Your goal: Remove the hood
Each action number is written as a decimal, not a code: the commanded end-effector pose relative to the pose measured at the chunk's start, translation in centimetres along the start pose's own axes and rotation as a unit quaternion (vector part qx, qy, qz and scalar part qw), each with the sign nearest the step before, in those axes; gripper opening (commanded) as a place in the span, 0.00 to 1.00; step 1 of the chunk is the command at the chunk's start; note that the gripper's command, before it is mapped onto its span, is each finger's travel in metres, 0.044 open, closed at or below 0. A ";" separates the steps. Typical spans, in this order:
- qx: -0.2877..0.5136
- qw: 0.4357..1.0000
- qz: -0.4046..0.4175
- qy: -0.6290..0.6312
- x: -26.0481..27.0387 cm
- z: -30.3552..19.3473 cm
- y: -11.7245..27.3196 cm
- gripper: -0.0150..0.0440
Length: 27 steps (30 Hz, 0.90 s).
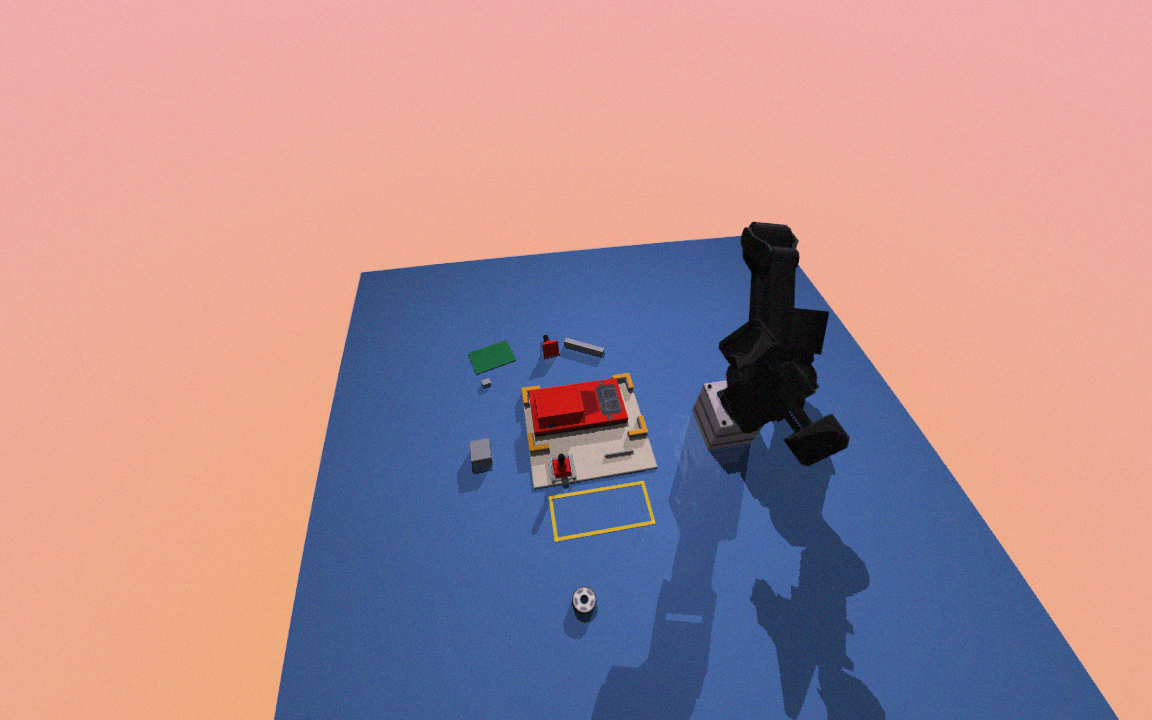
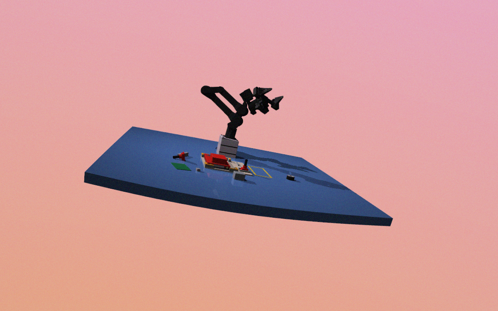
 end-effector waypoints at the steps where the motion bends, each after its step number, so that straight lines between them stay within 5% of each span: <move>1: -0.003 1.000 -0.001 0.010 -0.1 0.1 -0.1 1.00; 8: -0.116 0.929 -0.073 0.344 -1.3 4.3 -5.2 1.00; 15: -0.246 0.713 -0.216 0.619 0.9 11.7 -9.7 1.00; 20: -0.313 0.520 -0.360 0.709 4.9 17.6 -10.7 1.00; 27: -0.364 0.361 -0.518 0.685 11.4 23.4 -8.7 1.00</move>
Point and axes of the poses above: the point midway between the two fingers, 35 mm back from their tips, its own y axis back along the fingers, its own x axis across the jaws, z = x × y, the point moved 4 cm from there along y, back along the fingers, and after that the axes turned 2 degrees about -y, right-handed, at the moved point
